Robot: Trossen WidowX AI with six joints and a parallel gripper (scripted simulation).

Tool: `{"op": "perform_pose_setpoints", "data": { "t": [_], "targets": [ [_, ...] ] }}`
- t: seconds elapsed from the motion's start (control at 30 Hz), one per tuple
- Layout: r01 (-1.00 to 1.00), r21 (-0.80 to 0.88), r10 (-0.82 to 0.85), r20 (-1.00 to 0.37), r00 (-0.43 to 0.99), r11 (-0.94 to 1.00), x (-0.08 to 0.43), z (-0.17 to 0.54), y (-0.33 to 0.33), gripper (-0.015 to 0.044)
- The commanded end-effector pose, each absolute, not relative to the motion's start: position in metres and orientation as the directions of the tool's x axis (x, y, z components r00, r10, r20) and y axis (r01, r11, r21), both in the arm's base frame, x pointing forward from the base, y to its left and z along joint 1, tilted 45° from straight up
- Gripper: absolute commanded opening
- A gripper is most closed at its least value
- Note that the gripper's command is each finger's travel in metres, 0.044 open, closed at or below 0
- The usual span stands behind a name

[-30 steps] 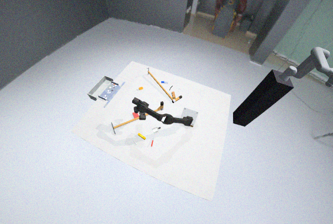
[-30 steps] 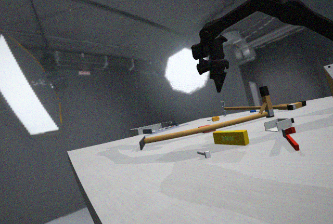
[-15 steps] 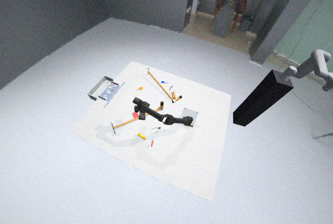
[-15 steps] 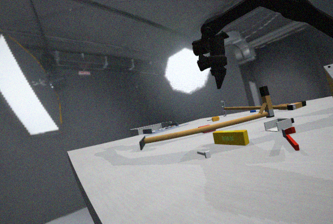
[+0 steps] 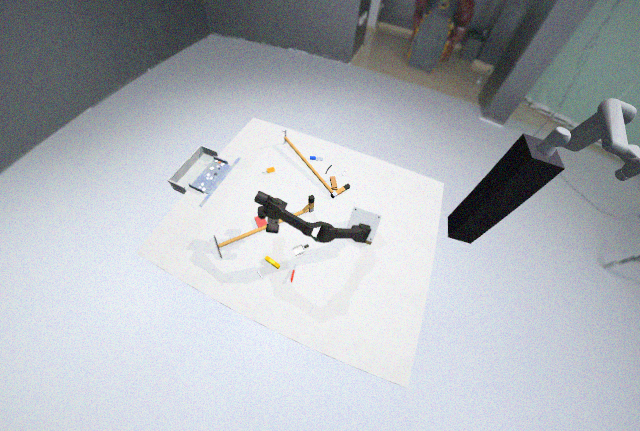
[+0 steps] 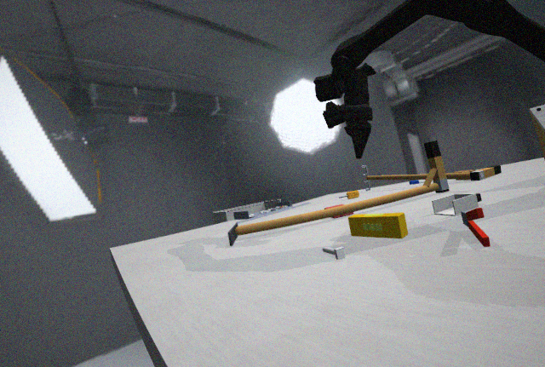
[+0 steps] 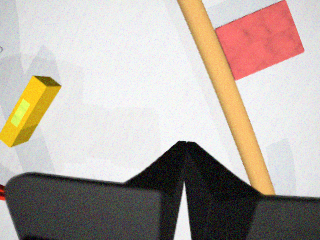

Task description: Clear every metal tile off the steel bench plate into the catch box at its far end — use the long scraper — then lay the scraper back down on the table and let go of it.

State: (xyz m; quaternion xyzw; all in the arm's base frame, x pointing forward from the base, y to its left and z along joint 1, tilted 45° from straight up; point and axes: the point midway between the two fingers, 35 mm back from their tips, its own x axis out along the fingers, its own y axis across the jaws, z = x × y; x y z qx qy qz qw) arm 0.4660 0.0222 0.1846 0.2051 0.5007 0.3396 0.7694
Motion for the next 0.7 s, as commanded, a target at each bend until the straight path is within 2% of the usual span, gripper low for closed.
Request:
{"op": "perform_pose_setpoints", "data": {
  "t": [0.0,0.67],
  "targets": [
    [-0.309,0.655,0.724,-0.636,0.267,0.690,0.468,0.177,0.028,0.0000],
    [-0.309,0.653,0.722,-0.638,0.268,0.691,0.473,0.148,0.057,0.0000]
  ]
}}
